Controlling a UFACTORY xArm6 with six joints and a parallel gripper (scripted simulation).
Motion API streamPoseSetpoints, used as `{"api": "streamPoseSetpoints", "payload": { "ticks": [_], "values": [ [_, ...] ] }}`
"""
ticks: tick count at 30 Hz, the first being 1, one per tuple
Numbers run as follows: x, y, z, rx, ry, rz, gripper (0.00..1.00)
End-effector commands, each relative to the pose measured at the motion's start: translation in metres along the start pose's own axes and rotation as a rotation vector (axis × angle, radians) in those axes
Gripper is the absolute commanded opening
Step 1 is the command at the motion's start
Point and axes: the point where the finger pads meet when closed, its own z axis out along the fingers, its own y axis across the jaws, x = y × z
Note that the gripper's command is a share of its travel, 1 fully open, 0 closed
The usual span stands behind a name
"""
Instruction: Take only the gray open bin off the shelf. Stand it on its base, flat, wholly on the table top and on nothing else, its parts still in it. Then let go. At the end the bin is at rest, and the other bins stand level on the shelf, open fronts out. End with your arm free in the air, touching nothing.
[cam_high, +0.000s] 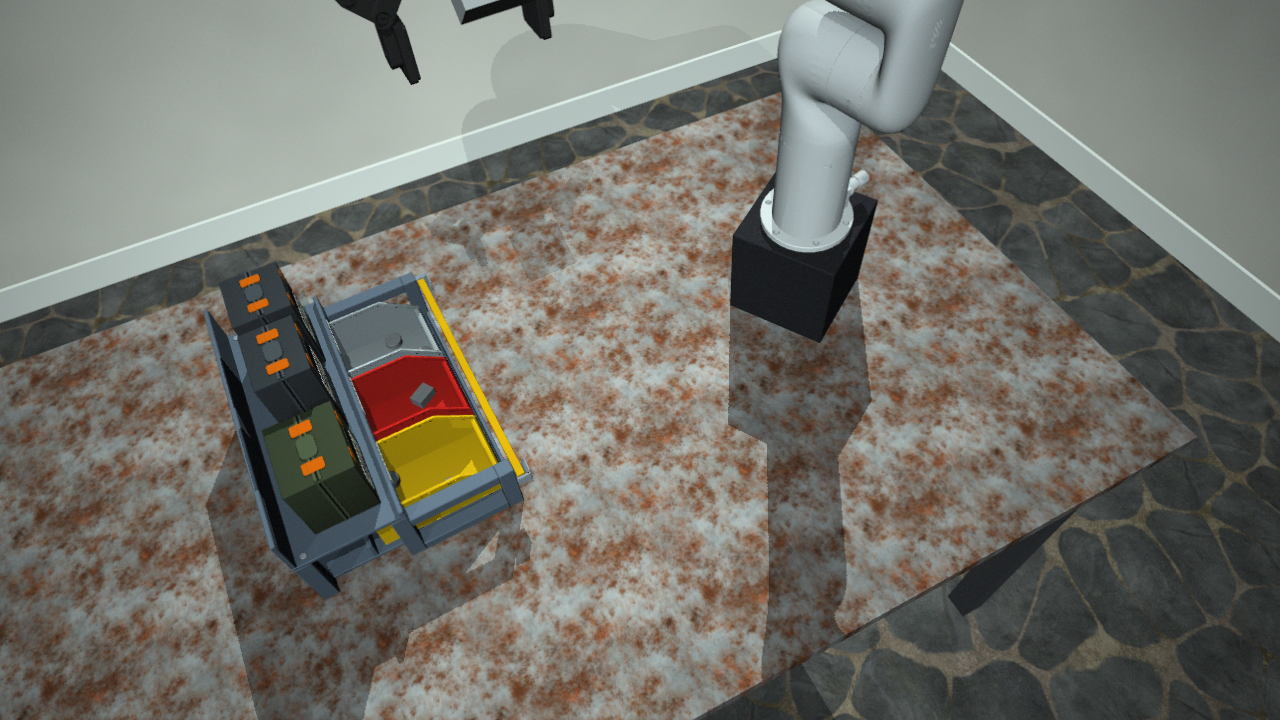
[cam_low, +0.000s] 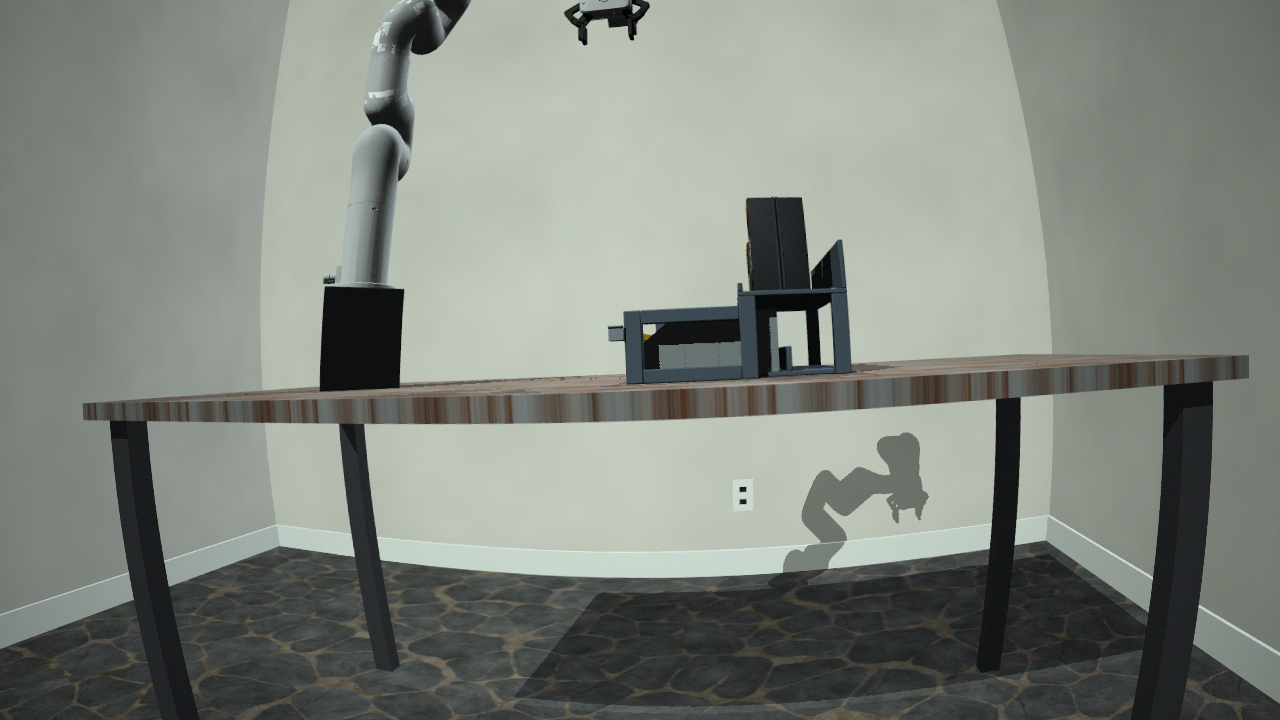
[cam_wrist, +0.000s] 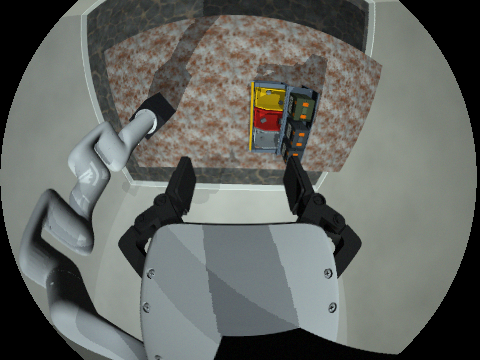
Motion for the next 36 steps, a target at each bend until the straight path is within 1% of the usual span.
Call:
{"api": "streamPoseSetpoints", "payload": {
  "ticks": [1,11,16,28,33,36],
  "values": [
    [-0.025,0.008,-0.001,-0.004,0.002,0.000,1.00],
    [-0.025,0.008,-0.001,-0.004,0.002,0.000,1.00],
    [-0.073,0.021,-0.002,-0.004,0.002,0.000,1.00],
    [-0.073,0.021,-0.002,-0.004,0.002,0.000,1.00],
    [-0.121,0.034,-0.002,-0.004,0.001,0.000,1.00],
    [-0.121,0.034,-0.002,-0.004,0.001,0.000,1.00]
  ]
}}
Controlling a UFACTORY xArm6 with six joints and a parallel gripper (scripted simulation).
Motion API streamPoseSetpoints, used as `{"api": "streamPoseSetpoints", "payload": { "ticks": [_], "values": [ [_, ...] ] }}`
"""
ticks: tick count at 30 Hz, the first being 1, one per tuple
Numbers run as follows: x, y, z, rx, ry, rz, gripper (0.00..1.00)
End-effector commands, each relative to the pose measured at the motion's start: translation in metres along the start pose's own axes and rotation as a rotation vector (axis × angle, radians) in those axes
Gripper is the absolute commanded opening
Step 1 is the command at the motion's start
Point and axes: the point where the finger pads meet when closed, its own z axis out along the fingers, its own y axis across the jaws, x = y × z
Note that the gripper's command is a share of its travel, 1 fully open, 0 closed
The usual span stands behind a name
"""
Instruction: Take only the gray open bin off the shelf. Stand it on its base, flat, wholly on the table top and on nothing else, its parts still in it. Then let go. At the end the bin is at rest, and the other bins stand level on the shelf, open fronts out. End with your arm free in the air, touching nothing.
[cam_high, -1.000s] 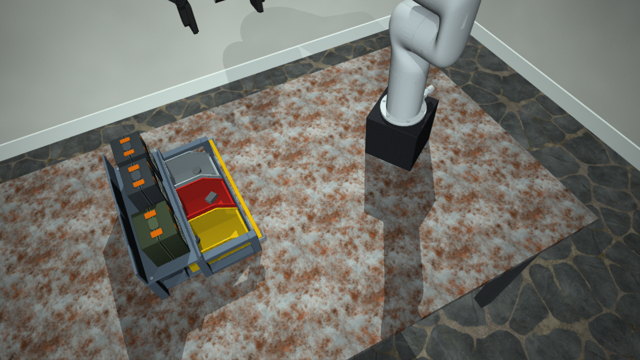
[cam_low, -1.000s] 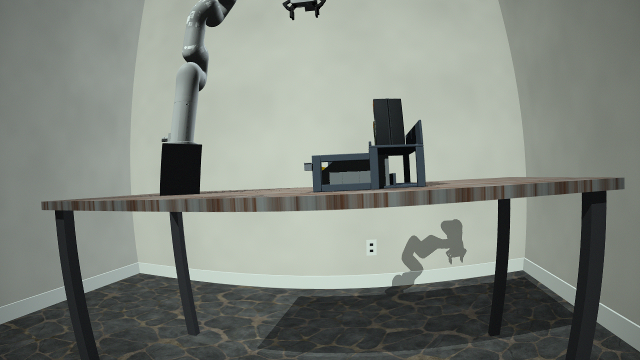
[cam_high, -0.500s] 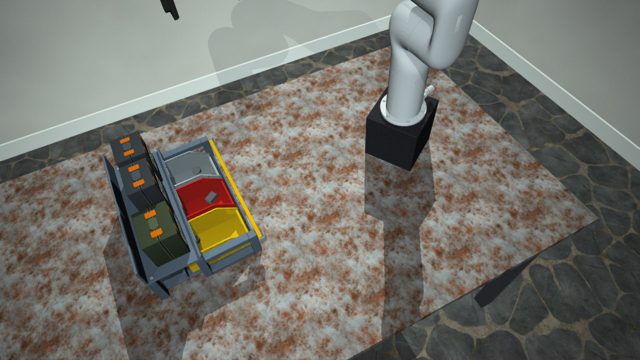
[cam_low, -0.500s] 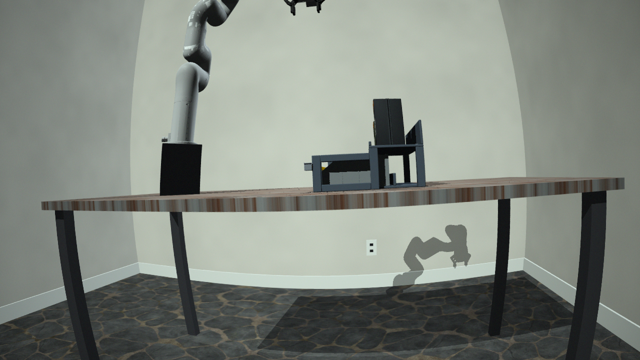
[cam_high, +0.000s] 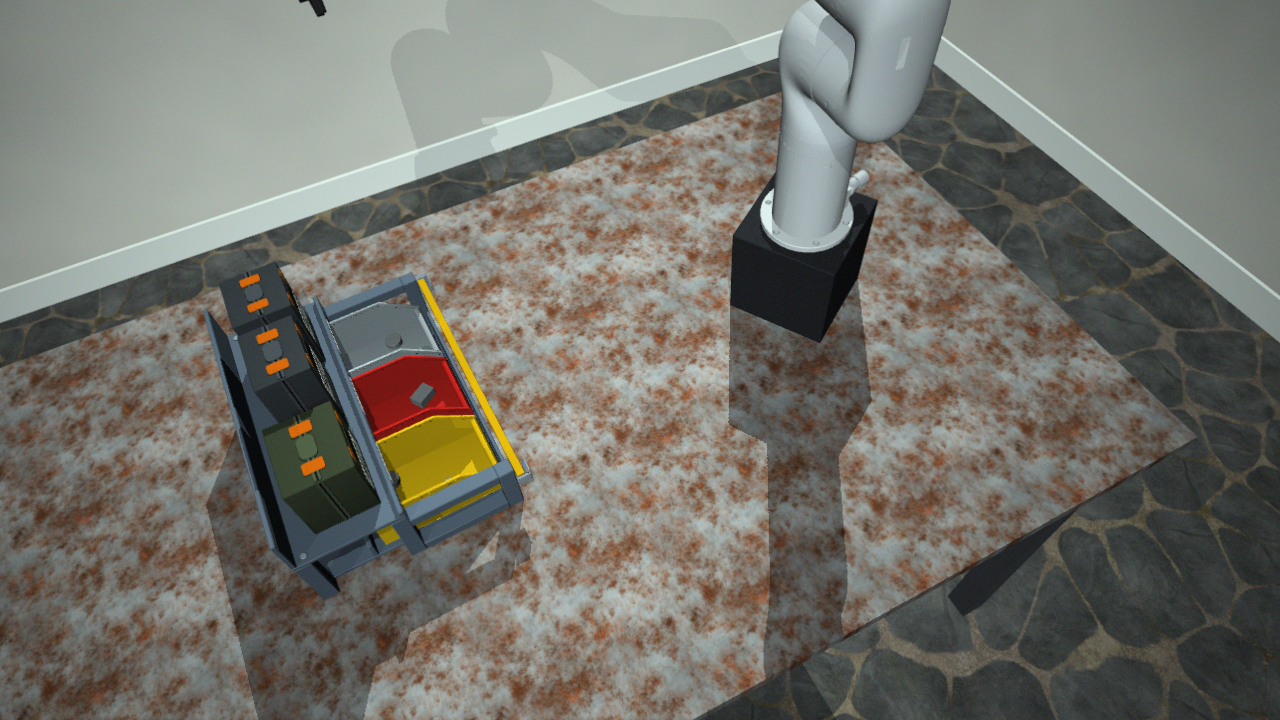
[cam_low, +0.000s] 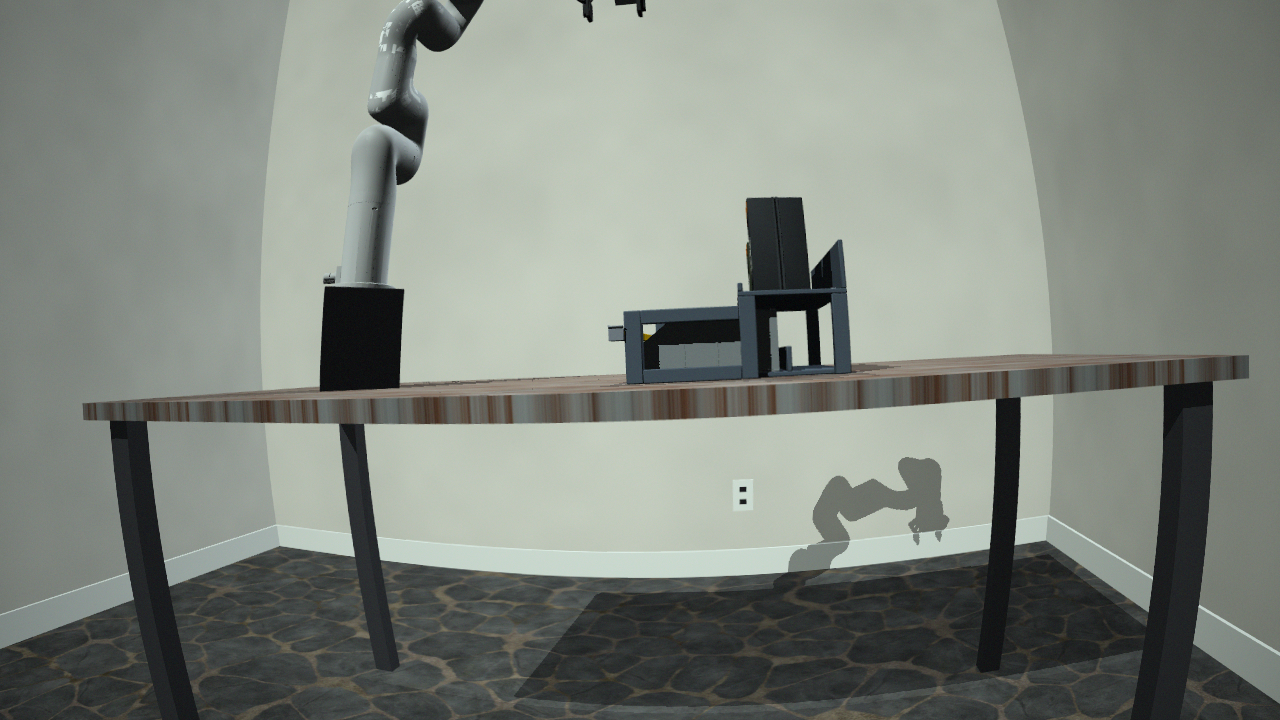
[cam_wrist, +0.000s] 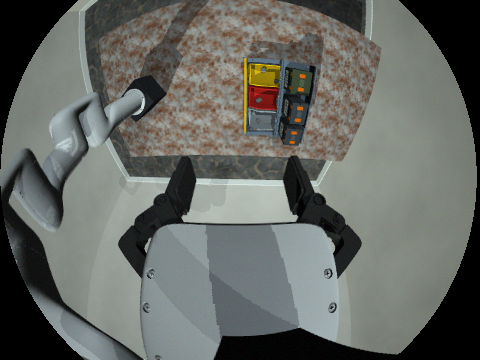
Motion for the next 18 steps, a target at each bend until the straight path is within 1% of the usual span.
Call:
{"api": "streamPoseSetpoints", "payload": {
  "ticks": [1,9,14,18],
  "values": [
    [-0.010,0.004,-0.002,-0.002,0.002,-0.004,1.00],
    [-0.010,0.004,-0.002,-0.002,0.002,-0.004,1.00],
    [-0.062,0.019,-0.002,-0.002,0.002,-0.004,1.00],
    [-0.062,0.019,-0.002,-0.002,0.002,-0.004,1.00]
  ]
}}
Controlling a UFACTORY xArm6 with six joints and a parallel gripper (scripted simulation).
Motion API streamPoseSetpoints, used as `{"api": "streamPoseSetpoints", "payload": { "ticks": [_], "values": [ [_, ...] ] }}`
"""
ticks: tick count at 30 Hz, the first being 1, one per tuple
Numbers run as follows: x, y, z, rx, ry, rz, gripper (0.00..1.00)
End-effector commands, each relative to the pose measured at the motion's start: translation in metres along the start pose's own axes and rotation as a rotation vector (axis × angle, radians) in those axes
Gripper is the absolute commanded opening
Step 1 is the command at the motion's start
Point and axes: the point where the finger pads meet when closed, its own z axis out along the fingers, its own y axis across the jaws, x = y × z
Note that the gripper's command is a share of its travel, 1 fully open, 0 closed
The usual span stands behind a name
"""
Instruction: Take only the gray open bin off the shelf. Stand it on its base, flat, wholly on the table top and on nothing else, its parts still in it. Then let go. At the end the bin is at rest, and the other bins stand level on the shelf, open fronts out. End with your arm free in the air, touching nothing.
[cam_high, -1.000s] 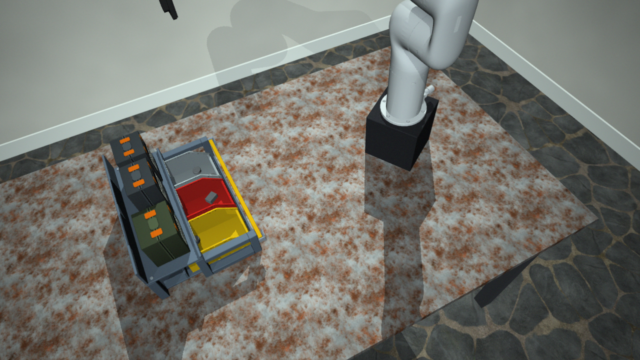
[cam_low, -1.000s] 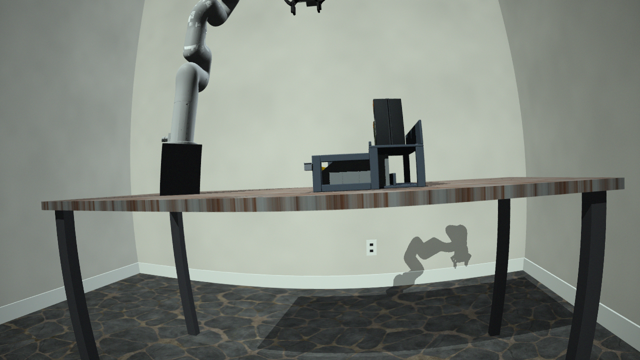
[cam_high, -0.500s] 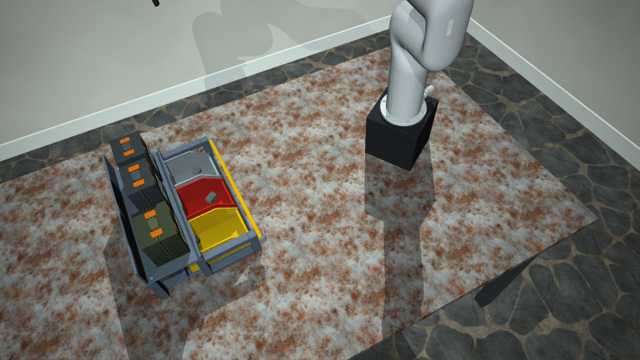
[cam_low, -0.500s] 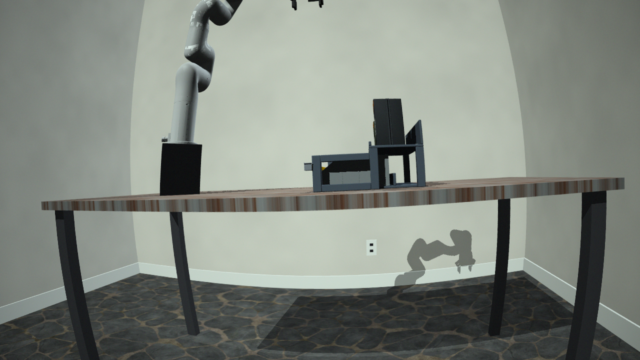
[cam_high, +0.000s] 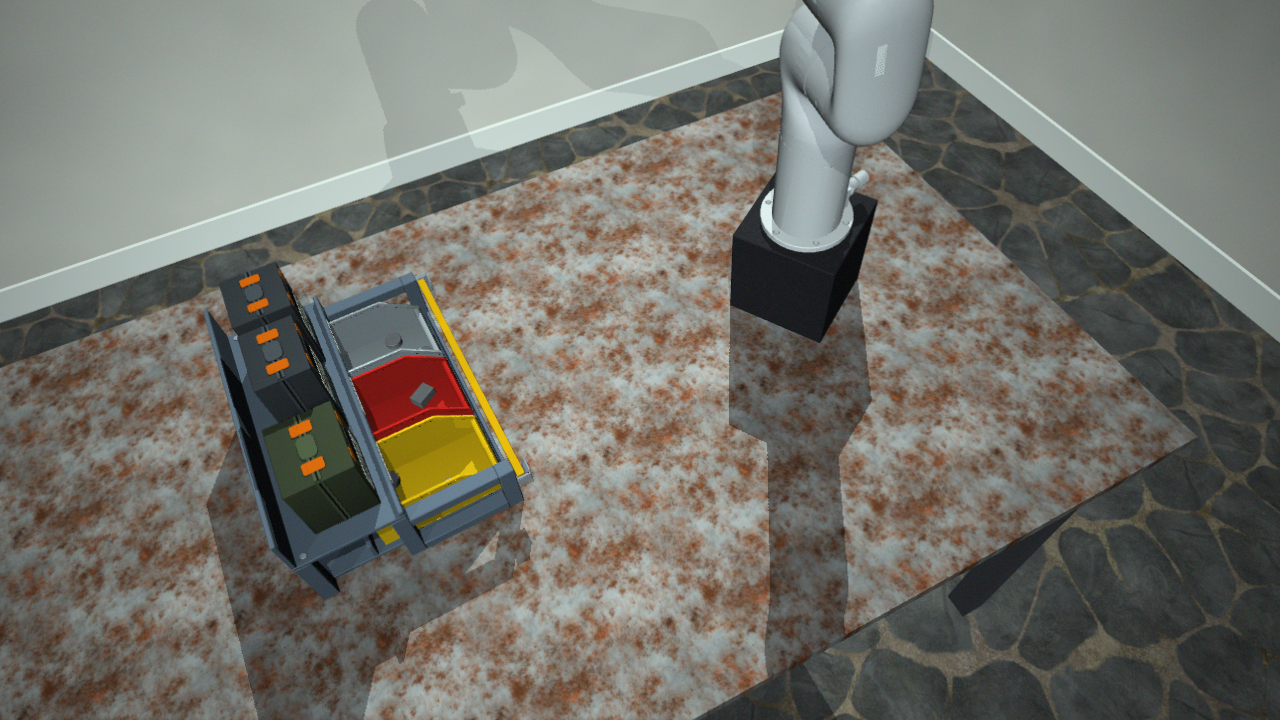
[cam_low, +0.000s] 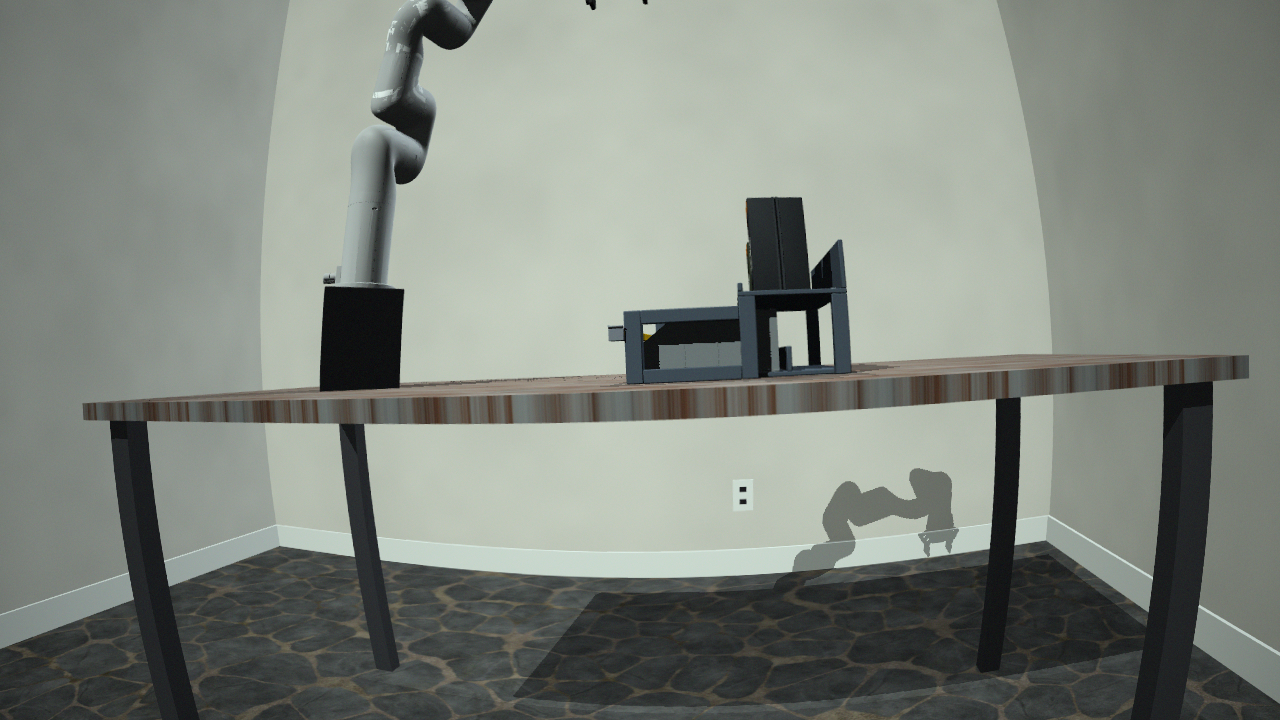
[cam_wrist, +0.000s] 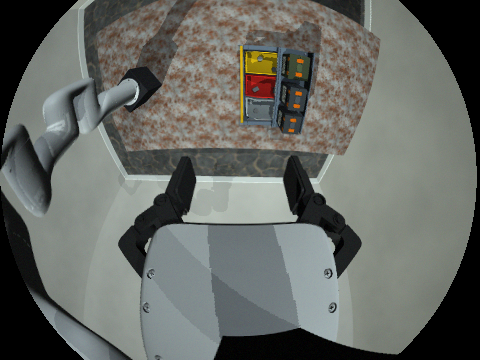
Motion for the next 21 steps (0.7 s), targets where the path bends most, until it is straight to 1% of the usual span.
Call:
{"api": "streamPoseSetpoints", "payload": {
  "ticks": [1,8,13,21],
  "values": [
    [-0.005,0.003,-0.003,-0.001,0.002,-0.005,1.00],
    [-0.005,0.003,-0.003,-0.001,0.002,-0.005,1.00],
    [-0.057,0.018,-0.003,-0.001,0.002,-0.005,1.00],
    [-0.057,0.018,-0.003,-0.001,0.002,-0.005,1.00]
  ]
}}
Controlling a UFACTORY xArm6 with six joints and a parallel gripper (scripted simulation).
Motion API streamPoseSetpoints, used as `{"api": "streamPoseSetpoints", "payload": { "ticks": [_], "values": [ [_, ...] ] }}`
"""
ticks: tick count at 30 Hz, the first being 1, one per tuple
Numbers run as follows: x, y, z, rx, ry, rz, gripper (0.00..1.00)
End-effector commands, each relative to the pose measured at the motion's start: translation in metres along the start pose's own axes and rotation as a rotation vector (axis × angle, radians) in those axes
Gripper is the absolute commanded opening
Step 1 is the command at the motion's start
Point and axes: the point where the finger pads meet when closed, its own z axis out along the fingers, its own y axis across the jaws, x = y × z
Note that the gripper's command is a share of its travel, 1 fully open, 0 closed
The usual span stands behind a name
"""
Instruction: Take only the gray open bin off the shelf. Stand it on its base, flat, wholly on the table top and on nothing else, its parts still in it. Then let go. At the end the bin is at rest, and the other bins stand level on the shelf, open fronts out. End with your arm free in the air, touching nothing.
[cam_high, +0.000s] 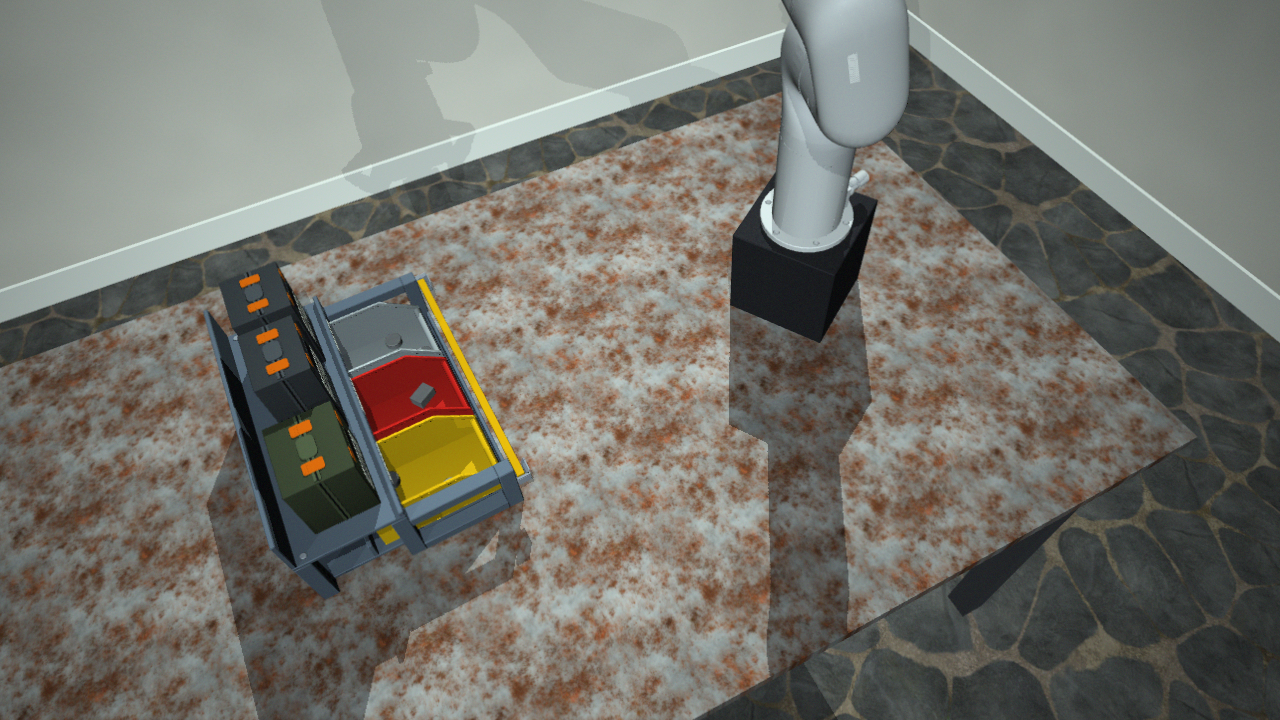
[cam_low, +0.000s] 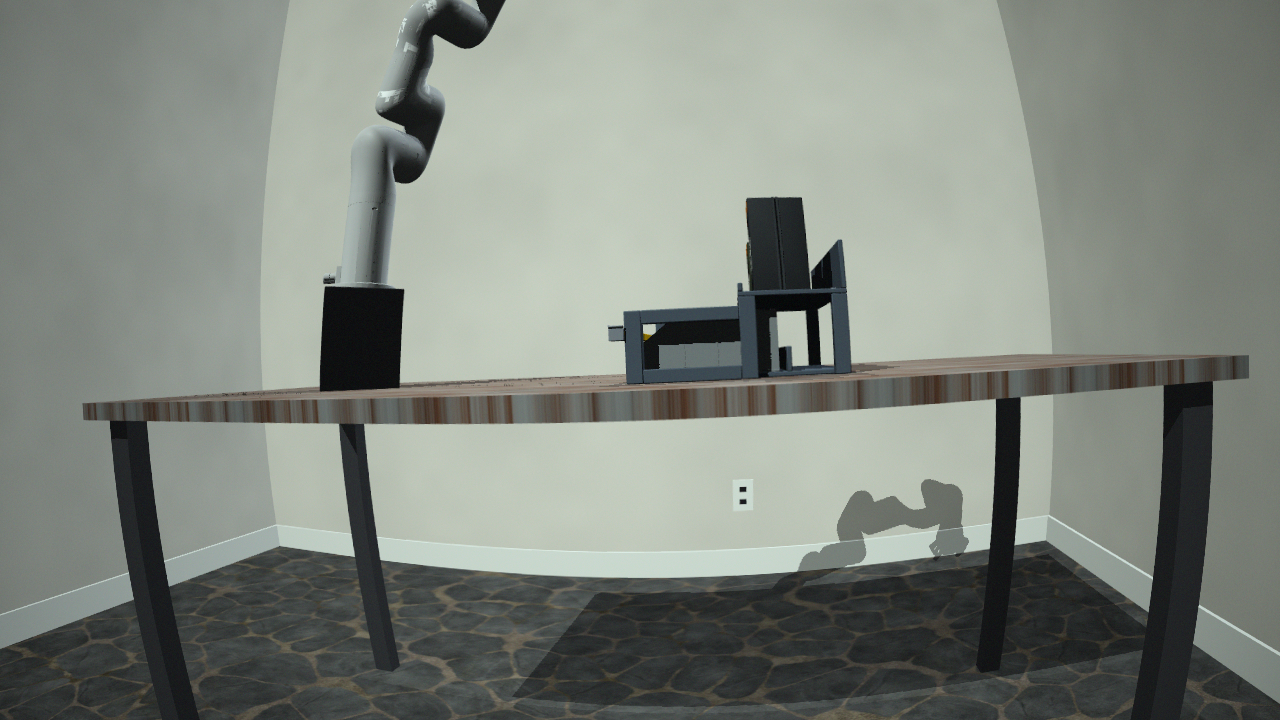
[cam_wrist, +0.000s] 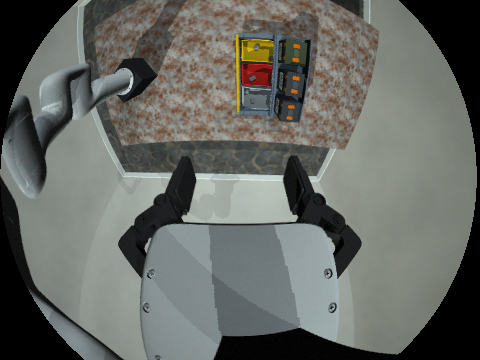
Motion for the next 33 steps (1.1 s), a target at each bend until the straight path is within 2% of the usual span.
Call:
{"api": "streamPoseSetpoints", "payload": {
  "ticks": [1,9,33],
  "values": [
    [0.000,0.001,-0.003,-0.001,0.000,-0.001,1.00],
    [0.009,-0.002,-0.003,-0.001,0.000,-0.001,1.00],
    [0.014,-0.004,-0.003,-0.001,0.000,-0.001,1.00]
  ]
}}
